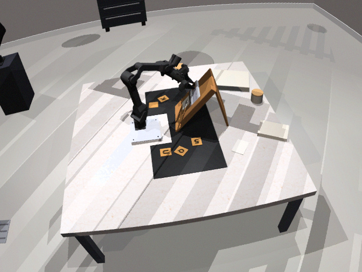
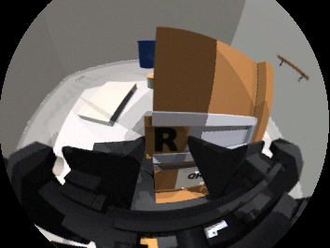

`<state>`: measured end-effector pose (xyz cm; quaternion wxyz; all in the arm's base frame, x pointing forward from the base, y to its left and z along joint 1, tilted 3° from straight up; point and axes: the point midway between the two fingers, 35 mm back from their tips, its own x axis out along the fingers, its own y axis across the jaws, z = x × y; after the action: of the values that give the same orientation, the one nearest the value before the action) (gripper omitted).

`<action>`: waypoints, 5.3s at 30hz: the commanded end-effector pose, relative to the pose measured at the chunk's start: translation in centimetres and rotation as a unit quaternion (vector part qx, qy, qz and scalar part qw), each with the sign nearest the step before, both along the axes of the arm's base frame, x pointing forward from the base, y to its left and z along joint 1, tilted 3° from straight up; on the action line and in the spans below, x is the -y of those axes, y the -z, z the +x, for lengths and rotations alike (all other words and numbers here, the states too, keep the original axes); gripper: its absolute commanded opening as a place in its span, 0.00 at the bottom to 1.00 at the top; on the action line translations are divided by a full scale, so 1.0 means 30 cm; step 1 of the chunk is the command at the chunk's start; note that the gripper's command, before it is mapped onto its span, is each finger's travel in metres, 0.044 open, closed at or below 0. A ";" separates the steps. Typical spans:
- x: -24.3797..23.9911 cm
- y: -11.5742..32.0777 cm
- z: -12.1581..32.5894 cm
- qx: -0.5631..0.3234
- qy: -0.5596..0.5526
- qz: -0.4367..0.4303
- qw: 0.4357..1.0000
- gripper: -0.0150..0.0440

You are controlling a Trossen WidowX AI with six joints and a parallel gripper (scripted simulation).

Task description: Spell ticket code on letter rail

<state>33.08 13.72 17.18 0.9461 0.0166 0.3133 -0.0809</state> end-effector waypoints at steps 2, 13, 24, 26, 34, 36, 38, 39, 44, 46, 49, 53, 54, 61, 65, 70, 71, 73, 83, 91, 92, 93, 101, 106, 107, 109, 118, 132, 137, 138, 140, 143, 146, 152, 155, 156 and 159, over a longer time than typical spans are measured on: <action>0.009 -0.003 -0.002 0.003 -0.002 0.001 1.000 0.25; 0.035 -0.003 -0.006 0.002 -0.002 0.001 1.000 0.25; 0.059 -0.008 -0.011 0.002 -0.002 0.001 1.000 0.25; 0.064 -0.009 -0.012 0.002 -0.002 0.001 1.000 0.25; 0.083 -0.011 -0.015 0.002 -0.002 0.000 1.000 0.25; 0.088 -0.012 -0.015 0.002 -0.002 0.000 1.000 0.25; 0.094 -0.012 -0.016 0.002 -0.002 0.000 1.000 0.25; 0.096 -0.012 -0.016 0.002 -0.002 0.000 1.000 0.25; 0.108 -0.012 -0.018 0.002 -0.002 0.000 1.000 0.25; 0.113 -0.012 -0.019 0.002 -0.002 0.000 1.000 0.25; 0.120 -0.012 -0.020 0.002 -0.002 0.000 1.000 0.25; 0.130 -0.012 -0.022 0.002 -0.002 0.000 1.000 0.25; 0.132 -0.012 -0.022 0.002 -0.002 0.000 1.000 0.25; 0.148 -0.012 -0.025 0.002 -0.002 -0.001 1.000 0.25; 0.157 -0.012 -0.026 0.002 -0.002 -0.001 1.000 0.25; 0.168 -0.012 -0.028 0.002 -0.002 -0.001 1.000 0.25; 0.170 -0.012 -0.028 0.002 -0.002 -0.001 1.000 0.25; 0.175 -0.012 -0.029 0.002 -0.002 -0.001 1.000 0.25; 0.196 -0.013 -0.032 0.002 -0.002 -0.001 1.000 0.25; 0.213 -0.014 -0.035 0.002 -0.002 -0.002 1.000 0.25; 0.215 -0.014 -0.035 0.002 -0.002 -0.002 1.000 0.25; 0.217 -0.014 -0.035 0.002 -0.002 -0.002 1.000 0.25; 0.234 -0.015 -0.038 0.002 -0.002 -0.002 1.000 0.25; 0.243 -0.015 -0.039 0.002 -0.002 -0.002 1.000 0.25; 0.245 -0.015 -0.040 0.002 -0.002 -0.002 1.000 0.25; 0.249 -0.015 -0.040 0.002 -0.002 -0.002 1.000 0.25; 0.267 -0.016 -0.043 0.002 -0.002 -0.002 1.000 0.25; 0.293 -0.016 -0.047 0.002 -0.002 -0.003 1.000 0.25; 0.303 -0.016 -0.049 0.002 -0.002 -0.003 1.000 0.25; 0.304 -0.016 -0.049 0.002 -0.002 -0.003 1.000 0.25; 0.308 -0.016 -0.050 0.002 -0.002 -0.003 1.000 0.25; 0.314 -0.016 -0.050 0.002 -0.002 -0.003 1.000 0.25; 0.319 -0.016 -0.051 0.002 -0.002 -0.003 1.000 0.25; 0.330 -0.016 -0.053 0.002 -0.002 -0.003 1.000 0.25; 0.335 -0.016 -0.054 0.002 -0.002 -0.003 1.000 0.25; 0.337 -0.016 -0.054 0.002 -0.002 -0.003 1.000 0.25; 0.342 -0.016 -0.055 0.002 -0.002 -0.004 1.000 0.25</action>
<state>31.48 3.66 17.40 0.9455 0.0124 0.3150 -0.0818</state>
